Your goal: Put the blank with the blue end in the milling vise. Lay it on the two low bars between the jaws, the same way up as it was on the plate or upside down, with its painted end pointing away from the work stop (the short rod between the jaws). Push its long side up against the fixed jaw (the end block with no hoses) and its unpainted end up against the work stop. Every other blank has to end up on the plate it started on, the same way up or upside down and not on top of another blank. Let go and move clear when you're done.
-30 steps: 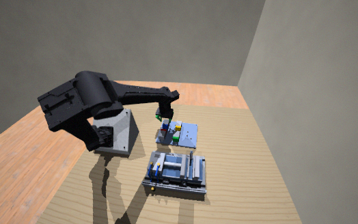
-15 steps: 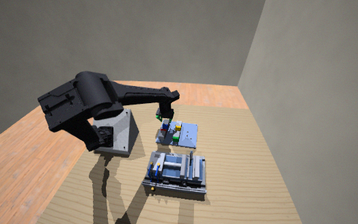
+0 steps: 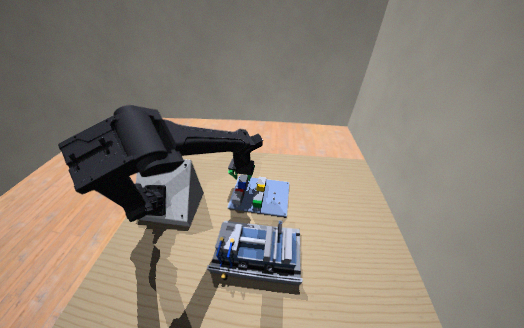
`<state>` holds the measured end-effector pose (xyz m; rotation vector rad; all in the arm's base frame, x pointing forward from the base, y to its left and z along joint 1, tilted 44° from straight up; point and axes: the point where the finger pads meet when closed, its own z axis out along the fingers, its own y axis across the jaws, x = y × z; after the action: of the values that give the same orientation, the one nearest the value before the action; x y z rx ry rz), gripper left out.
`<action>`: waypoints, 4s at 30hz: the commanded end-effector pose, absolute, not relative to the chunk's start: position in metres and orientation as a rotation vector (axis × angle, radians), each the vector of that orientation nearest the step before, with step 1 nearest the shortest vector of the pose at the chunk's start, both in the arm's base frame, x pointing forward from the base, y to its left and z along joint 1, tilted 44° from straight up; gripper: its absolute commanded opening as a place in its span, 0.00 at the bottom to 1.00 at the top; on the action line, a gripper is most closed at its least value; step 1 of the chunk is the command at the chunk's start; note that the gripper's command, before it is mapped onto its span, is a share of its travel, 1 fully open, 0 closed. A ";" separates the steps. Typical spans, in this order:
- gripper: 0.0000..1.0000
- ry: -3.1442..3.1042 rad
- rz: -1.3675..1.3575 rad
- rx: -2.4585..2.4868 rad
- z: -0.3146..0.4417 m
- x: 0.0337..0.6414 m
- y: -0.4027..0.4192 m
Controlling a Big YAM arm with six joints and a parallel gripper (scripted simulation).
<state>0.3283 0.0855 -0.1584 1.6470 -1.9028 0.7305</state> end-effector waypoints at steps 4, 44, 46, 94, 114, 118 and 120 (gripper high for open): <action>0.64 -1.898 0.721 1.639 -0.166 0.330 0.077; 0.64 -1.892 0.718 1.638 -0.169 0.328 0.073; 0.64 -1.892 0.718 1.638 -0.169 0.328 0.073; 0.00 -1.895 0.716 1.636 -0.168 0.329 0.075; 0.00 -1.895 0.716 1.636 -0.168 0.329 0.075; 0.00 -1.895 0.716 1.636 -0.168 0.329 0.075; 0.00 -1.895 0.716 1.636 -0.168 0.329 0.075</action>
<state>0.3287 0.0818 -0.1622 1.6499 -1.8999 0.7313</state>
